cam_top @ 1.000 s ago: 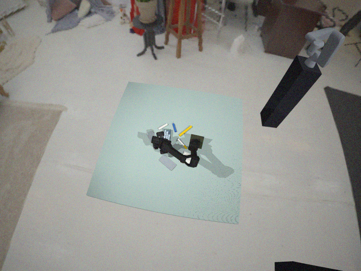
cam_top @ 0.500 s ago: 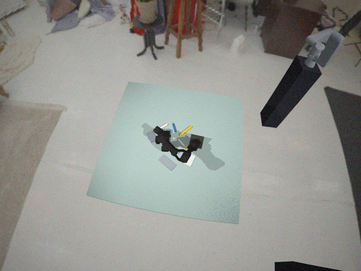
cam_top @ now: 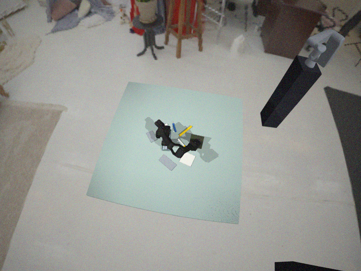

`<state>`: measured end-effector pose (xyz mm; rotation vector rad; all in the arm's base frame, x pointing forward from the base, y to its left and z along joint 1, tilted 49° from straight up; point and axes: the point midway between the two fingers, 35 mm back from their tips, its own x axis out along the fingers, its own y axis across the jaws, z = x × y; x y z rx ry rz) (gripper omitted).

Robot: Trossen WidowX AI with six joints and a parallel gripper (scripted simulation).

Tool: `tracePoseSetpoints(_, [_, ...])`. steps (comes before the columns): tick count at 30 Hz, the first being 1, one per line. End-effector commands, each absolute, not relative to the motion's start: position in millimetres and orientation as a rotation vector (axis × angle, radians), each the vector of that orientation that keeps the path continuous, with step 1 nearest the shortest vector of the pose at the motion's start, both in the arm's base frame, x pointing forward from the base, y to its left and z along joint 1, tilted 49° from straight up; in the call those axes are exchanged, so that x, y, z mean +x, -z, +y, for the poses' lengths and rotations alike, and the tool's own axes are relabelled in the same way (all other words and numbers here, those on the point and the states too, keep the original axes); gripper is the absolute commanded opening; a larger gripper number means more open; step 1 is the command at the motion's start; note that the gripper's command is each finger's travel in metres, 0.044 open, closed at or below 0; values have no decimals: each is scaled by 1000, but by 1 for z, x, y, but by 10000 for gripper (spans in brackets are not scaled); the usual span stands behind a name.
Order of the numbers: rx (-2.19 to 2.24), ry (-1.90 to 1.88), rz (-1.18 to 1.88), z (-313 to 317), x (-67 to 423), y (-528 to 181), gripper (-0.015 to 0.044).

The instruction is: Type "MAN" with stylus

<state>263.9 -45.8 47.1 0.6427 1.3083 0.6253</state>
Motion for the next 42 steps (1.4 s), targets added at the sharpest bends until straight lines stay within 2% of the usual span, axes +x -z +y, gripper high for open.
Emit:
tracePoseSetpoints(1, [636,-632,1309,-57,264,-33,0])
tracePoseSetpoints(13, [635,-631,1309,-59,264,-32,0])
tracePoseSetpoints(20, [632,-629,1309,-104,268,17,0])
tracePoseSetpoints(34, [632,-629,1309,-104,268,17,0])
tracePoseSetpoints(42, [634,-630,1310,-83,234,1,0])
